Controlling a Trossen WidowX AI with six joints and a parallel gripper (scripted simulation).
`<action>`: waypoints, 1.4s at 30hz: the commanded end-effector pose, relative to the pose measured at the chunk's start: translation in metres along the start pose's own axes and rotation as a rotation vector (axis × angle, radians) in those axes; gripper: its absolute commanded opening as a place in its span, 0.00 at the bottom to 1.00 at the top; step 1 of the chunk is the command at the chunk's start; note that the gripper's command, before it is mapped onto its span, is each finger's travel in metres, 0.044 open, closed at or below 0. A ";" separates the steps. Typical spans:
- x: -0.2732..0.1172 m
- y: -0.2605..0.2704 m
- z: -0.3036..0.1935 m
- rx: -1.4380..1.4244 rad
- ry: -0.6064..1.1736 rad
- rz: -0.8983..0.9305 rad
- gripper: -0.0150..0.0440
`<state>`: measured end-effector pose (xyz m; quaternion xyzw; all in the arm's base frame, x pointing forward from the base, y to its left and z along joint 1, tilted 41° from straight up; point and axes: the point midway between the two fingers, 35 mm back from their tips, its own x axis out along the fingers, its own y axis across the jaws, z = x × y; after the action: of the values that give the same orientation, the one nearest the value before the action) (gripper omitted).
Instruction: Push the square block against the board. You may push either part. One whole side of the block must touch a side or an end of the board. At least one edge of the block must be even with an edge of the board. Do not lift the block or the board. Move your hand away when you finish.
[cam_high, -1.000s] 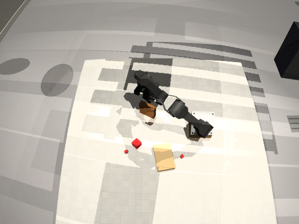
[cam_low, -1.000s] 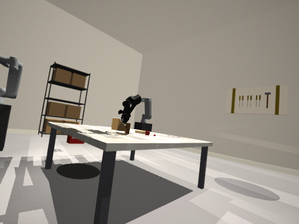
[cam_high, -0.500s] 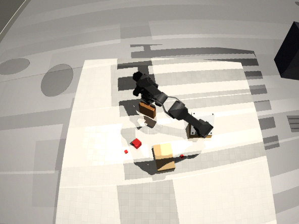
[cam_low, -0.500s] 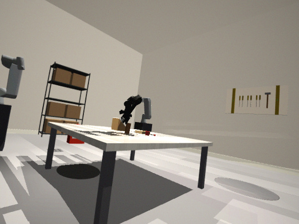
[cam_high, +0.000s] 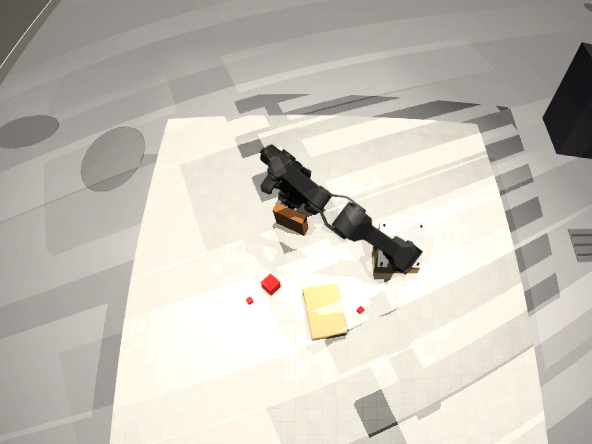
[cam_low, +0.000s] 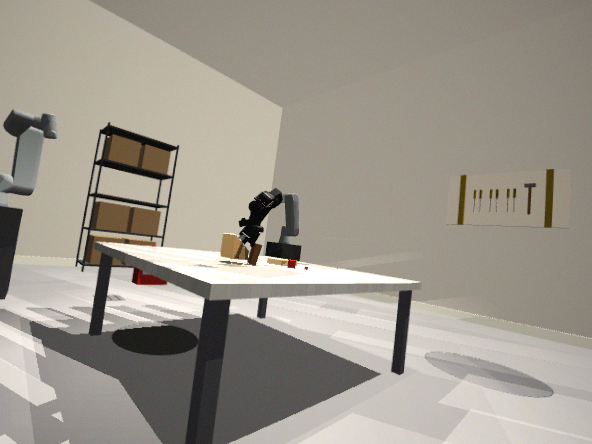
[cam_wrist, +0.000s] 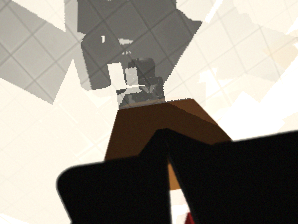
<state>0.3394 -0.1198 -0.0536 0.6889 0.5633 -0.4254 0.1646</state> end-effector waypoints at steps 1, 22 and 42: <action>0.003 -0.001 -0.006 0.000 0.004 -0.007 0.25; 0.003 -0.002 -0.023 0.000 0.005 -0.008 0.25; 0.003 0.000 0.003 0.000 0.004 -0.007 0.25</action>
<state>0.3410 -0.1171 -0.0525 0.6902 0.5639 -0.4233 0.1628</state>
